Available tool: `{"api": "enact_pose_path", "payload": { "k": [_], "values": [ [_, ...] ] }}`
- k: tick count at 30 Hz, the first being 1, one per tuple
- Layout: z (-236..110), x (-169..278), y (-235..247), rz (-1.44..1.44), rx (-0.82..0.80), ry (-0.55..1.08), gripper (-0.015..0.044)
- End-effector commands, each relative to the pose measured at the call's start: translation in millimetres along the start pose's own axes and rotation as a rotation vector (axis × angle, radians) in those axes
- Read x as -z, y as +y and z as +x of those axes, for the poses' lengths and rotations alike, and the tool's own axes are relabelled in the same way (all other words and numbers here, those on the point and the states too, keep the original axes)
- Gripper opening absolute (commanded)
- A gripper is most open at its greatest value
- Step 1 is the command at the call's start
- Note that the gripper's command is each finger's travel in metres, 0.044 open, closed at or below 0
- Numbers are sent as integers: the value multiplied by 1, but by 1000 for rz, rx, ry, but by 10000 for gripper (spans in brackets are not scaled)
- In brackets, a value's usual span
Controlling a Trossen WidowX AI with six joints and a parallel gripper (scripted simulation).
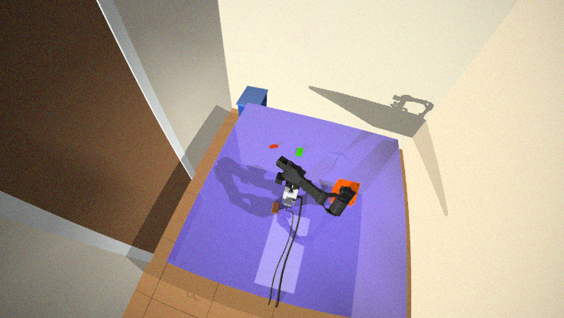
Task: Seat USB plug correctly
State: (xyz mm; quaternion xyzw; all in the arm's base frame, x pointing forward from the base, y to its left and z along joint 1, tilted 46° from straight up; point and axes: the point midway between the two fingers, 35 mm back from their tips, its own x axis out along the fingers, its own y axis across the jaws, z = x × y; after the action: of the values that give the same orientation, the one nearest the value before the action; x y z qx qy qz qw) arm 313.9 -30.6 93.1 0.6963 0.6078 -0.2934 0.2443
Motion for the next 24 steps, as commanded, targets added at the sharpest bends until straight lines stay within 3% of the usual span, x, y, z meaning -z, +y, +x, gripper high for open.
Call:
{"api": "enact_pose_path", "payload": {
  "k": [1,24],
  "values": [
    [-4,0,1,-3,-2,-2,0],
    [-19,0,0,-3,-2,-2,0]
  ]
}}
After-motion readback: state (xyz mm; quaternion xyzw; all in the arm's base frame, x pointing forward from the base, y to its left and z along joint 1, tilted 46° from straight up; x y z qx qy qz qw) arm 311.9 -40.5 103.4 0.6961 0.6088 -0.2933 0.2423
